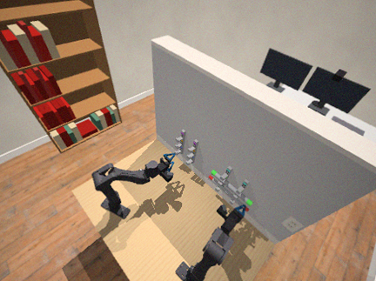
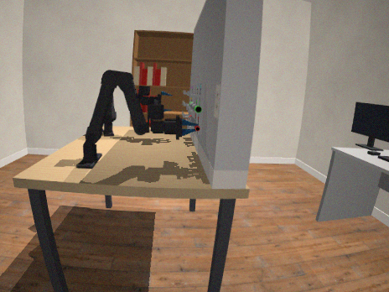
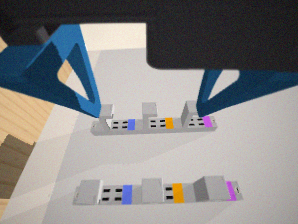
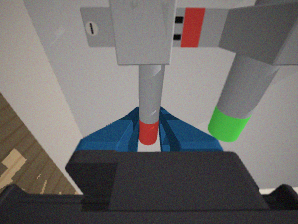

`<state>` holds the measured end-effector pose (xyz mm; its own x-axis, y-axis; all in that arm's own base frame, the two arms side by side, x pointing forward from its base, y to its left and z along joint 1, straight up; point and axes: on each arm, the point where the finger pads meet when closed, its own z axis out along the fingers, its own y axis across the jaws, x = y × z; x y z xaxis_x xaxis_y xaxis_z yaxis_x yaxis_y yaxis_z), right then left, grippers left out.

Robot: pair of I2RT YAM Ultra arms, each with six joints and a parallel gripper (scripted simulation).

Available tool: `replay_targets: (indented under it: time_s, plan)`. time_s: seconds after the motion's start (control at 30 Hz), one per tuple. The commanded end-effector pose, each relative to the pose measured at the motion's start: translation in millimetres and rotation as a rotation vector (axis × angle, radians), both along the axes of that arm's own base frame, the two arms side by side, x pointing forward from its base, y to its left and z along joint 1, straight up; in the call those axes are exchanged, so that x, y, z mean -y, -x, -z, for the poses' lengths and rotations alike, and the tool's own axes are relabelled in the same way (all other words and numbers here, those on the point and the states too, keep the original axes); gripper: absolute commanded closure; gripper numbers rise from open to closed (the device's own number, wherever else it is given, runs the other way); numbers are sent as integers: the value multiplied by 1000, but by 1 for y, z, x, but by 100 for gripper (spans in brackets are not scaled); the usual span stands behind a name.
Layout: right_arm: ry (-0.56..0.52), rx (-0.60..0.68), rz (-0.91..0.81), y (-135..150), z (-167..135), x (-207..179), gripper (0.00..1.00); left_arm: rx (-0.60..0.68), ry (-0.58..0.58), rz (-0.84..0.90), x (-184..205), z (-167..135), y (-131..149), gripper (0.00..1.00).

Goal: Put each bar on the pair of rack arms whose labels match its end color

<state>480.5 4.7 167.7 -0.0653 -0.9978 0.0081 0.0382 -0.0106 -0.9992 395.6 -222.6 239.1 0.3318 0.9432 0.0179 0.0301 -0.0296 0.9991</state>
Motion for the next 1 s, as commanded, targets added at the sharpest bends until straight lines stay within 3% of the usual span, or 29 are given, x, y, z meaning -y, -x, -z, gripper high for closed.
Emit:
replay_targets:
  time_s: [0.0,0.43,0.97]
  plan:
    - [-8,-40,0,2,16,2,100,26,33,1,-4,-13,2,0]
    - [-8,-40,0,2,18,2,100,26,33,1,-4,-13,2,0]
    - [-8,-40,0,2,18,2,68,26,33,1,-4,-13,2,0]
